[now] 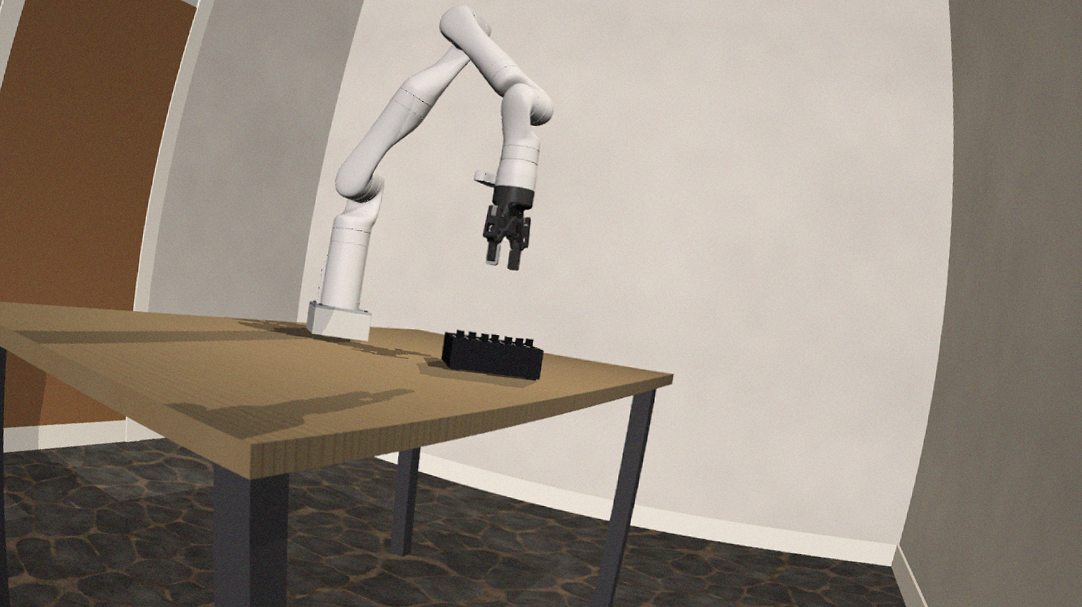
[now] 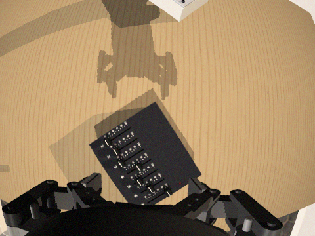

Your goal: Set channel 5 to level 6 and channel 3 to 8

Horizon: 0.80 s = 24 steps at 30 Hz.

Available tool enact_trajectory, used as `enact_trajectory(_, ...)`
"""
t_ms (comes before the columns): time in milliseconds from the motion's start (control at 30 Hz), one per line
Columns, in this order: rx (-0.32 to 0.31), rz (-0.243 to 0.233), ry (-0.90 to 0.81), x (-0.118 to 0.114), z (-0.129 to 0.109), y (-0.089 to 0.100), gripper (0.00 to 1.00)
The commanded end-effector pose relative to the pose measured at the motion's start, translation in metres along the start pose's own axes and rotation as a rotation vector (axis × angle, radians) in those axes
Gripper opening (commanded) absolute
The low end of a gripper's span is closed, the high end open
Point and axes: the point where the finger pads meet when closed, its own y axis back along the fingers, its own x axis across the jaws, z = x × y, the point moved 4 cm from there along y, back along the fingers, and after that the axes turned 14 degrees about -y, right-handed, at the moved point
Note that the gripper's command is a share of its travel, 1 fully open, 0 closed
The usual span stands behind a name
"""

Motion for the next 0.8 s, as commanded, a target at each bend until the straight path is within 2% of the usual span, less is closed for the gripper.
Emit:
enact_trajectory(0, -0.001, 0.0, 0.004, 0.0, 0.0, 0.0, 1.0)
enact_trajectory(400, 0.004, -0.006, 0.089, -0.003, 0.001, -0.003, 1.0)
enact_trajectory(767, 0.019, -0.017, 0.334, -0.011, 0.003, -0.014, 1.0)
